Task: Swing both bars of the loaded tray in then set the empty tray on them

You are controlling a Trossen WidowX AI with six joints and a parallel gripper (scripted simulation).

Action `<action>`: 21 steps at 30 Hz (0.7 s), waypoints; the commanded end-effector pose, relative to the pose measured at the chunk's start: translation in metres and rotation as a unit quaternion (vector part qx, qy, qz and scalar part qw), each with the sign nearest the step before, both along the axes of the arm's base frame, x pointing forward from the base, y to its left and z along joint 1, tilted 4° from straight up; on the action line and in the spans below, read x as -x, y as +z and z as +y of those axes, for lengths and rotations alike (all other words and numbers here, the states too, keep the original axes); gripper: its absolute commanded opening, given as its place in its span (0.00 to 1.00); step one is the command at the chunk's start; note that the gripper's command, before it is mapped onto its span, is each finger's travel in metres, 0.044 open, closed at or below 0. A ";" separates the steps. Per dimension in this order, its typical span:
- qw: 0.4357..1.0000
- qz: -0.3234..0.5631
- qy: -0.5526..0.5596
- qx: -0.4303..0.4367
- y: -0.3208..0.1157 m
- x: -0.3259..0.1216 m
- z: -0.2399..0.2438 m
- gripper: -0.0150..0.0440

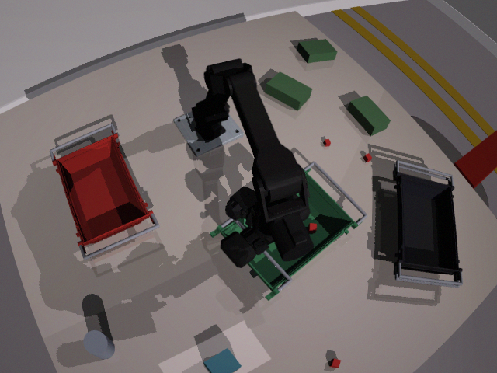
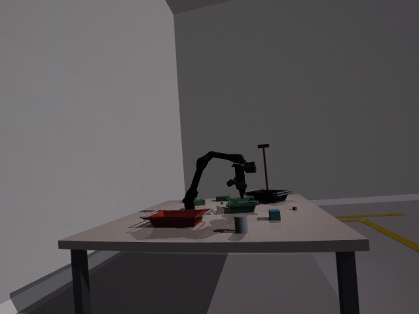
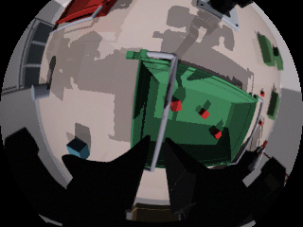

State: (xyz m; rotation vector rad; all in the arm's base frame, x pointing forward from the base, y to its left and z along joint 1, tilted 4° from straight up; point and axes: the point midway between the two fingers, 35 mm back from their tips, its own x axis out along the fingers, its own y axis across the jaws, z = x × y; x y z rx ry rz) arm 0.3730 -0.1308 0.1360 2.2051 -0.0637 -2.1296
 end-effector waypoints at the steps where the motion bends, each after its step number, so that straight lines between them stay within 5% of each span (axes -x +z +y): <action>1: 1.000 0.001 0.000 0.000 -0.001 0.000 0.000 0.39; 6: 1.000 -0.004 0.001 0.001 0.011 -0.001 0.001 0.39; 13: 0.999 -0.034 0.004 0.011 0.084 0.006 0.008 0.39; 14: 1.000 -0.013 0.015 0.005 0.052 0.001 0.006 0.39; 21: 0.917 0.021 0.397 0.016 0.036 -0.016 0.072 0.39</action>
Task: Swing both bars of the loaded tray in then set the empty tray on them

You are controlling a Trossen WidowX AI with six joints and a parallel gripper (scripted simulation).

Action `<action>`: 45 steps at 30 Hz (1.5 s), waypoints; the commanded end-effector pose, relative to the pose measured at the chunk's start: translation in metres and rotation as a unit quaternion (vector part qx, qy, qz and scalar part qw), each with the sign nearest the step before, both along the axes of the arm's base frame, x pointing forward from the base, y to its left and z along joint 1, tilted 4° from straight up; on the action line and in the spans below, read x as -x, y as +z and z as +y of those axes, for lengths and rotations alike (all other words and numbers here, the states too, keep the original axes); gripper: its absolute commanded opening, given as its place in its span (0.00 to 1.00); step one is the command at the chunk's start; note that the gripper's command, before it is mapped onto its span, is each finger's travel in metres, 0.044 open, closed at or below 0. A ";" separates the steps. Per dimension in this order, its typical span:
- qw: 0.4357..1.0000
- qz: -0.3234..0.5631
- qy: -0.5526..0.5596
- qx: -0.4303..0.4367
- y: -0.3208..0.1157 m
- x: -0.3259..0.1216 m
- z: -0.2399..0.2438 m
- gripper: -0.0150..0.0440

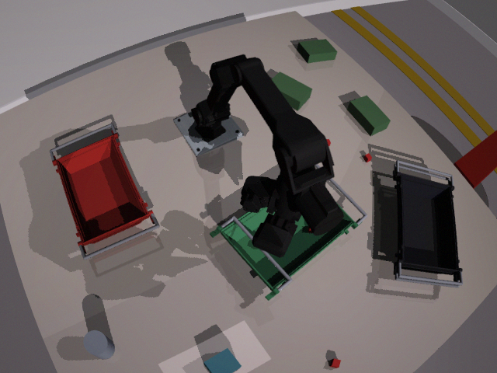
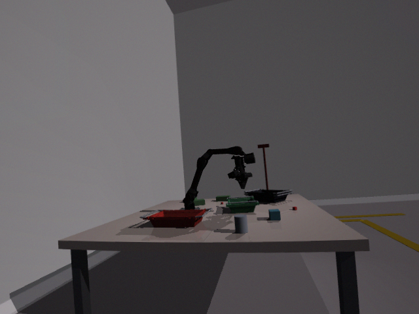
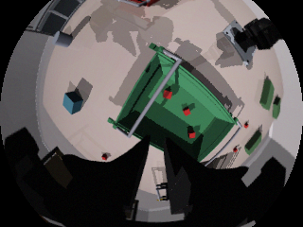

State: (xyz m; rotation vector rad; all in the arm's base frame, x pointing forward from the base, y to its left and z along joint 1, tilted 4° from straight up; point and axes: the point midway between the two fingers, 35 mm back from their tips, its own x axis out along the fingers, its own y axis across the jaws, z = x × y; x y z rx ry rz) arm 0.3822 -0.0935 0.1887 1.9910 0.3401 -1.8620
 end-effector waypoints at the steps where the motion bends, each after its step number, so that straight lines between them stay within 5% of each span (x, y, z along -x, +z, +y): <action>1: 0.967 0.035 0.253 0.011 -0.020 -0.008 0.046 0.39; 6: 0.841 0.057 0.538 0.028 -0.033 -0.011 0.100 0.39; 10: 0.751 0.065 0.656 0.035 -0.039 -0.010 0.126 0.39; 27: 0.223 0.079 0.970 0.055 -0.065 0.016 0.230 0.39; 45: 0.215 0.079 0.972 0.056 -0.074 0.015 0.231 0.39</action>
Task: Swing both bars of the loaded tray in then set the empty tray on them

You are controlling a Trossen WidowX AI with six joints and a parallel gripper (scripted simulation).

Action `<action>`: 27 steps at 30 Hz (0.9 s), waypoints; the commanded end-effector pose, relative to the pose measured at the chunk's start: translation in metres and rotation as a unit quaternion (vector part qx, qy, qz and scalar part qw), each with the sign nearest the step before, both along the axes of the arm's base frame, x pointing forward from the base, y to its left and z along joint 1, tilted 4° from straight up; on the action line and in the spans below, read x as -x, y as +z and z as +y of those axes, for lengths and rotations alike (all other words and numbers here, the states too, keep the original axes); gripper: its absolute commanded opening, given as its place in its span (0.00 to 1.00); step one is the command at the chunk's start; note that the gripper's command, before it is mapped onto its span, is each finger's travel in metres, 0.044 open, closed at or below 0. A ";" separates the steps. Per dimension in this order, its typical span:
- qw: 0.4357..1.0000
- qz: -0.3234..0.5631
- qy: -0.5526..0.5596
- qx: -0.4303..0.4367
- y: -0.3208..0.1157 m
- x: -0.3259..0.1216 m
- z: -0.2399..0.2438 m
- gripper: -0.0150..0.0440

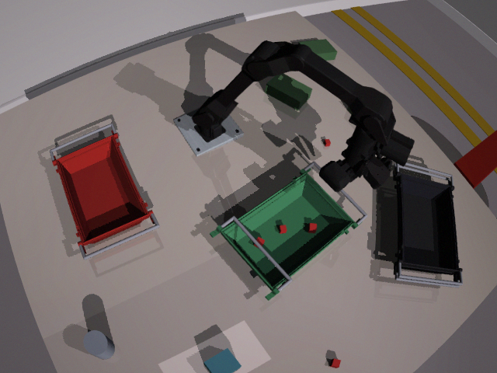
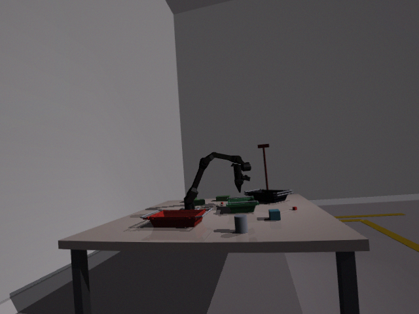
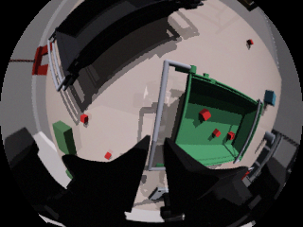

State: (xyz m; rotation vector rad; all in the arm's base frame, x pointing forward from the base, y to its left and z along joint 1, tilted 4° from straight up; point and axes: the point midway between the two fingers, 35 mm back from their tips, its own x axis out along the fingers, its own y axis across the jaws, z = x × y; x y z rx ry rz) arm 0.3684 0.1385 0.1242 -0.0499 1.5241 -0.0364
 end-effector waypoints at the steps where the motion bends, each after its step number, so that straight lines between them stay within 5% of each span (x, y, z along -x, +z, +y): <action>1: 1.000 0.007 0.005 0.004 -0.013 0.001 -0.001 0.39; 15: 1.000 0.007 0.005 0.004 -0.060 0.000 -0.004 0.39; 27: 1.000 0.007 0.005 0.004 -0.057 0.000 -0.006 0.39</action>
